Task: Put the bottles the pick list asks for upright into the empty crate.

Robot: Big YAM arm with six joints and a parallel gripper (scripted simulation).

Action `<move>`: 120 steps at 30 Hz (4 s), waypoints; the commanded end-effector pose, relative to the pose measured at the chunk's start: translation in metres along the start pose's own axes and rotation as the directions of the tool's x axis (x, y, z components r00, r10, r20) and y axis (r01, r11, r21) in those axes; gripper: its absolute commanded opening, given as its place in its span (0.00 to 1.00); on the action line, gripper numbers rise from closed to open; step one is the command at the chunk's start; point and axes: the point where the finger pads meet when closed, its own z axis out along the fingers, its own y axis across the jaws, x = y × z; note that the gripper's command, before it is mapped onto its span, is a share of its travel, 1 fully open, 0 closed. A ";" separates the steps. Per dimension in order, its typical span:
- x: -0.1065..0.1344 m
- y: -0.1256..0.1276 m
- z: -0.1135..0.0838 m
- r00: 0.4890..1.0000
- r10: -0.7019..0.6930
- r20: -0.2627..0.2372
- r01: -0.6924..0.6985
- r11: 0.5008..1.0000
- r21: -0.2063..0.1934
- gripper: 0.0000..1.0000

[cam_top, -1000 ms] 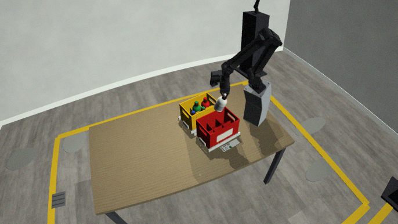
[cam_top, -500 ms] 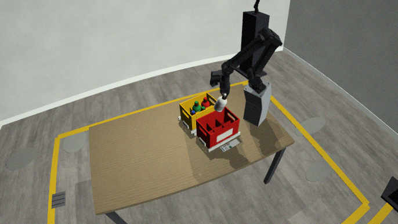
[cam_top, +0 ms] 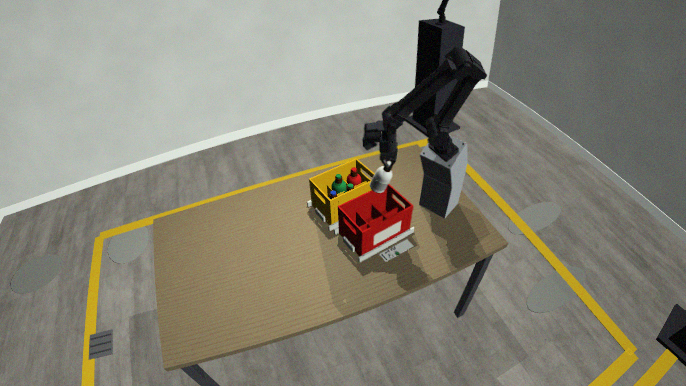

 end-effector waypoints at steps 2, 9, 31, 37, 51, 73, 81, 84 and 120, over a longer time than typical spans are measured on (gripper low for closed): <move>-0.026 0.003 -0.007 0.998 0.015 0.064 -0.014 1.000 -0.009 0.00; -0.015 0.006 0.005 0.999 -0.004 0.044 0.004 1.000 -0.008 0.00; -0.010 0.005 0.027 1.000 0.000 0.031 0.000 1.000 -0.005 0.00; -0.013 0.006 0.031 0.999 -0.001 0.036 0.002 1.000 -0.006 0.00; -0.012 0.007 0.042 0.999 -0.003 0.040 0.004 1.000 -0.008 0.00; -0.007 0.005 0.065 1.000 0.001 0.027 -0.001 1.000 -0.004 0.00; -0.015 0.008 0.072 0.999 -0.002 0.038 0.002 1.000 -0.008 0.00; -0.020 0.011 0.067 0.998 -0.014 0.063 0.015 1.000 -0.016 0.00; -0.019 0.010 0.105 0.999 -0.004 0.042 0.004 1.000 -0.010 0.00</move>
